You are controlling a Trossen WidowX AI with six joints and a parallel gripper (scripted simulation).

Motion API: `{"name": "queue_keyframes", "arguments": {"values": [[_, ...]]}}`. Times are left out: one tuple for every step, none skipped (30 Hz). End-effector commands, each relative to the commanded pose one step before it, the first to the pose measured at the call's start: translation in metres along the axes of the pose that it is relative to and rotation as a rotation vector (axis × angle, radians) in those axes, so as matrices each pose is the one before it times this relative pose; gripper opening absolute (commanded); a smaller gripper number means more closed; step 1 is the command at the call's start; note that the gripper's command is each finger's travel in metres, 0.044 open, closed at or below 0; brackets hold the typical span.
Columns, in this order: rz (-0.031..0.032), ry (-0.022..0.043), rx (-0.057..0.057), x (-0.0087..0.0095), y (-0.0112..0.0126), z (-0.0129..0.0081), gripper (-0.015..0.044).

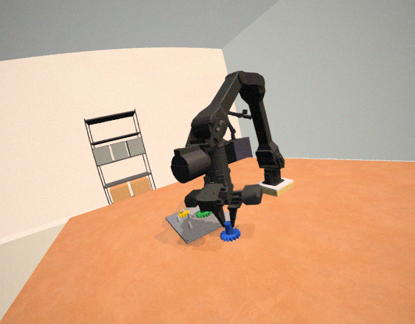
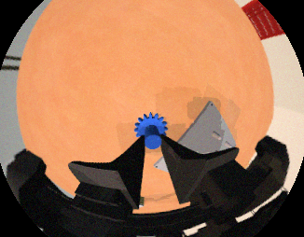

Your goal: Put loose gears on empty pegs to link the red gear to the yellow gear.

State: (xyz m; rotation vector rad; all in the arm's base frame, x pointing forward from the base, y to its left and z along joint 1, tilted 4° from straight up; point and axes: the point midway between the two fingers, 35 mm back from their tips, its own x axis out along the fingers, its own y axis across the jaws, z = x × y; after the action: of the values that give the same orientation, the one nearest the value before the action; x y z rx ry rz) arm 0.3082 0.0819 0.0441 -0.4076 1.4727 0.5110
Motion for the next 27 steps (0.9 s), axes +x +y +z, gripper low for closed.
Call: {"name": "queue_keyframes", "arguments": {"values": [[0.00221, -0.00183, 0.0039, 0.00019, 0.00032, 0.00036, 0.0000], [-0.00001, -0.00001, 0.0000, -0.00034, -0.00004, 0.00010, 0.0000], [-0.00002, -0.00003, 0.0000, -0.00101, -0.00013, 0.00031, 0.0000], [-0.00003, -0.00004, 0.0000, -0.00169, -0.00021, 0.00051, 0.0000], [-0.00004, -0.00005, 0.0000, -0.00204, -0.00024, 0.00060, 0.0000], [-0.00003, -0.00005, 0.0000, -0.00205, -0.00024, 0.00058, 0.0000], [-0.00003, -0.00005, 0.0000, -0.00205, -0.00023, 0.00057, 0.0000], [-0.00003, -0.00005, 0.0000, -0.00206, -0.00023, 0.00055, 0.0000], [-0.00003, -0.00004, 0.0000, -0.00207, -0.00022, 0.00054, 0.0000], [-0.00003, -0.00004, 0.0000, -0.00207, -0.00021, 0.00052, 0.0000], [-0.00003, -0.00004, 0.0000, -0.00208, -0.00021, 0.00050, 0.0000], [-0.00003, -0.00004, 0.0000, -0.00208, -0.00020, 0.00049, 0.0000], [-0.00003, -0.00004, 0.0000, -0.00209, -0.00020, 0.00047, 0.0000], [-0.00003, -0.00004, 0.0000, -0.00210, -0.00019, 0.00045, 0.0000], [-0.00003, -0.00004, 0.0000, -0.00210, -0.00018, 0.00044, 0.0000], [-0.00003, -0.00003, 0.0000, -0.00211, -0.00018, 0.00042, 0.0000], [-0.00003, -0.00003, 0.0000, -0.00211, -0.00017, 0.00040, 0.0000], [-0.00001, -0.00119, 0.0005, -0.00232, -0.00009, 0.00054, 0.0000], [-0.00001, -0.00119, 0.0005, -0.00233, -0.00008, 0.00052, 0.0000], [-0.00001, -0.00110, 0.0004, -0.00232, -0.00008, 0.00050, 0.0000], [-0.00001, -0.00071, 0.0003, -0.00224, -0.00010, 0.00043, 0.0000], [-0.00002, -0.00052, 0.0002, -0.00221, -0.00010, 0.00039, 0.0000], [-0.00002, -0.00052, 0.0002, -0.00221, -0.00010, 0.00037, 0.0000], [-0.00002, -0.00051, 0.0002, -0.00221, -0.00009, 0.00035, 0.0000], [-0.00002, -0.00051, 0.0002, -0.00222, -0.00008, 0.00034, 0.0000], [-0.00003, 0.00012, -0.0001, -0.00213, -0.00012, 0.00024, 0.0000], [-0.00003, 0.00012, -0.0001, -0.00213, -0.00011, 0.00023, 0.0000]]}}
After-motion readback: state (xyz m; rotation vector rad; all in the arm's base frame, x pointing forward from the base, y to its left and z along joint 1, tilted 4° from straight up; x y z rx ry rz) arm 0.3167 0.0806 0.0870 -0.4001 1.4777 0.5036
